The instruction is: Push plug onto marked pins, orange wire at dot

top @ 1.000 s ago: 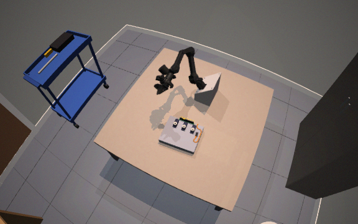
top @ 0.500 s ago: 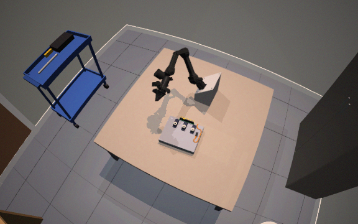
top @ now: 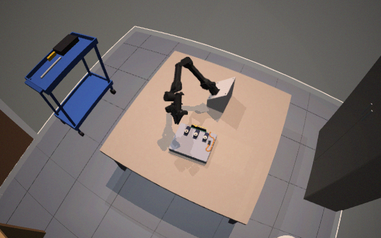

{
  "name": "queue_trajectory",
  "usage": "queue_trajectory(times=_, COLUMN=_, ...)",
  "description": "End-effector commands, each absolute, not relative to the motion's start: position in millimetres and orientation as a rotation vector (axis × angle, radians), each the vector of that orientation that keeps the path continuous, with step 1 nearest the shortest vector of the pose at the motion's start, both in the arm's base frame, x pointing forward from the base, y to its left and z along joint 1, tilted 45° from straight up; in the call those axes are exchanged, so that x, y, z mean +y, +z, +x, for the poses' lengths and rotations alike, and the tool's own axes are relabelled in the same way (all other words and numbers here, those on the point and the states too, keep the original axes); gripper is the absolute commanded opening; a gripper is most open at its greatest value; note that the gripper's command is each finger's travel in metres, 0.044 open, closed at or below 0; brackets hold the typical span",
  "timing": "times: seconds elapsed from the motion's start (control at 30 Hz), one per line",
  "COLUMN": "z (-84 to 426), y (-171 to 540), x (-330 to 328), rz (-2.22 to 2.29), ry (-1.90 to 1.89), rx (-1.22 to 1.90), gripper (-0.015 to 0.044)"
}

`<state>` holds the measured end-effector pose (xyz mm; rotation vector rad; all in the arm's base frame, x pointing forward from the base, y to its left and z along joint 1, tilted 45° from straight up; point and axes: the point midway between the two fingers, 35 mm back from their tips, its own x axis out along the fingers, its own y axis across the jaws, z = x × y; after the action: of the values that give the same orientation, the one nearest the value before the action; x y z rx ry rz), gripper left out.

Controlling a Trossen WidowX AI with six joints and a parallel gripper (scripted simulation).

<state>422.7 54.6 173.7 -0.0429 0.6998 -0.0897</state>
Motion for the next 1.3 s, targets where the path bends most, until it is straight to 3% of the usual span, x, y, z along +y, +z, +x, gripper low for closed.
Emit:
queue_trajectory(times=0.0, z=431.1, y=143.9, x=66.1, rz=-0.085, ry=-0.12, rx=0.813, gripper=0.0115)
queue_trajectory(times=0.47, z=432.3, y=32.0, x=103.9, rz=-0.343, ry=-0.23, rx=1.177, gripper=0.0115)
queue_trajectory(times=1.0, z=394.8, y=-84.4, x=130.6, rz=-0.799, ry=-0.355, rx=1.453, gripper=0.0115)
queue_trajectory(times=1.27, z=391.1, y=-100.7, x=125.6, rz=-0.848, ry=-0.365, rx=1.469, gripper=0.0115)
